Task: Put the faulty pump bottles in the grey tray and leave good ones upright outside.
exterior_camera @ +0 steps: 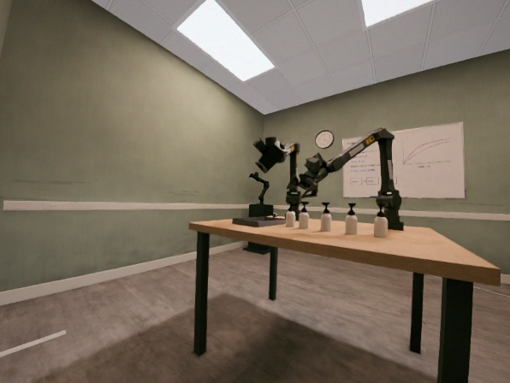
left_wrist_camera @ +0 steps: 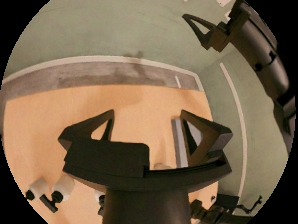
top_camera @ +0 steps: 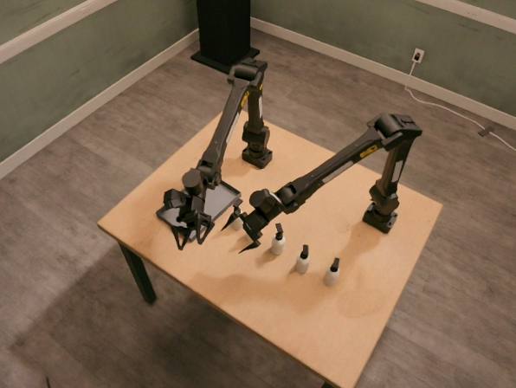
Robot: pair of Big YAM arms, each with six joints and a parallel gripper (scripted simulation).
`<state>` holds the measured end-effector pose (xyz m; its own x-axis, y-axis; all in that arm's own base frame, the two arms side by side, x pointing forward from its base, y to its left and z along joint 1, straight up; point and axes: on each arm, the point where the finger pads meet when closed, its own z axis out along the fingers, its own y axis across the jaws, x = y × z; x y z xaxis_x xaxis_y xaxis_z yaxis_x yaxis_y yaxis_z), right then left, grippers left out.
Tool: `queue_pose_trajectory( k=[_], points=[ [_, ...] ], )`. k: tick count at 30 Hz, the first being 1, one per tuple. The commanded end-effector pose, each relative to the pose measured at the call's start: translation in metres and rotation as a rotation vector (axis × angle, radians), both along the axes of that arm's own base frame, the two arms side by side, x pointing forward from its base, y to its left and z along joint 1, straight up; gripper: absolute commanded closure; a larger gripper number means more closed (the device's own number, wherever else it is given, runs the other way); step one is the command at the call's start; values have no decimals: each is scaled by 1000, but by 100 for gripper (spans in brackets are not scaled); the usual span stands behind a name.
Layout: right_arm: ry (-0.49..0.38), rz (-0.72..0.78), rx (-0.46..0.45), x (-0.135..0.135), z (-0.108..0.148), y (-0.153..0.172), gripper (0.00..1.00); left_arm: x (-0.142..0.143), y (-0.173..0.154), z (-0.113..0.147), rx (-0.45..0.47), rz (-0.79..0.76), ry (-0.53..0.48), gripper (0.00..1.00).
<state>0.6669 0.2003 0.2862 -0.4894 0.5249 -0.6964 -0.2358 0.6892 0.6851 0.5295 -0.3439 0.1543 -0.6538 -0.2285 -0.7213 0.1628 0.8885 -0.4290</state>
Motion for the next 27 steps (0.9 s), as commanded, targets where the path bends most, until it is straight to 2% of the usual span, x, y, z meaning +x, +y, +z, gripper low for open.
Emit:
queue_pose_trajectory(
  k=[1,18,21,22,23,24,27],
  points=[
    [-14,0,3,0,8,0,0,2,-1,7,-7,0,-11,0],
    [-14,0,3,0,8,0,0,2,-1,7,-7,0,-11,0],
    [-26,-9,-56,-10,10,-14,0,2,-1,7,-7,0,-11,0],
    [-51,-12,-83,-12,19,-17,0,2,-1,7,-7,0,-11,0],
    [-59,-19,-129,-21,18,-25,0,2,-1,7,-7,0,-11,0],
    [-81,-28,-169,-26,25,-32,0,2,-1,7,-7,0,-11,0],
    [-168,-91,-279,-44,70,-60,0,2,-1,7,-7,0,-11,0]
  ],
)
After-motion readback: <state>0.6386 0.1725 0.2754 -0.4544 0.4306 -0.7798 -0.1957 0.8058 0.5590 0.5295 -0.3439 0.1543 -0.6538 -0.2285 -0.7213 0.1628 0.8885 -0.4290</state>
